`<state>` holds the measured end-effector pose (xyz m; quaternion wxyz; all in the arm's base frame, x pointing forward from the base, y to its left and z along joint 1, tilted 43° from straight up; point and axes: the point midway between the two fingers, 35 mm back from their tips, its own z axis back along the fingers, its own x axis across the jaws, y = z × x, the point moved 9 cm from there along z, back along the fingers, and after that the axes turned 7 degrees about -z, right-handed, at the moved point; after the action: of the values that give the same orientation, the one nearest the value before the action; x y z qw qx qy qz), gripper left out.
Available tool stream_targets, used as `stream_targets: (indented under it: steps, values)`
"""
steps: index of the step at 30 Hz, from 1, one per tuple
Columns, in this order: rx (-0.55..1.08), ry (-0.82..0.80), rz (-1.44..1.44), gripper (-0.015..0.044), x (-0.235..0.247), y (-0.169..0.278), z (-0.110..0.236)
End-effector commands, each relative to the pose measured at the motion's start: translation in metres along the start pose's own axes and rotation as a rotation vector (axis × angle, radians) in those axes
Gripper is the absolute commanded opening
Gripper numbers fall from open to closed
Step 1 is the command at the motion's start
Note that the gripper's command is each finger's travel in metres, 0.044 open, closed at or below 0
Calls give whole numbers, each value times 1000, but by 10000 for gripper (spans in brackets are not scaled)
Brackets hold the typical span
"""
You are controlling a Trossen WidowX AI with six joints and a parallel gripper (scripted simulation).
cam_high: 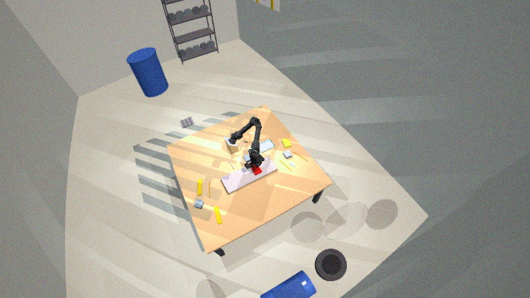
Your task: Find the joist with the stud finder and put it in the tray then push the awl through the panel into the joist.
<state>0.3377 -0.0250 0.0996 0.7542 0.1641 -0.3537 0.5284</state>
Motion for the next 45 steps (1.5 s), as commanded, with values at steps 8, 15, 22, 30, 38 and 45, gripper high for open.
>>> stream_targets:
  steps: [8, 15, 22, 30, 38, 45]
  values:
    - [1, 2, -3, 0, -19, -1, 0]
    - [1, 2, -3, 0, -30, -2, 0]
    - [1, 3, -2, 0, -41, -4, 0]
    - [0, 4, -2, 0, -53, -5, 0]
    - [0, 4, -2, 0, -66, -6, 0]
    - [0, 5, -2, 0, -77, -8, 0]
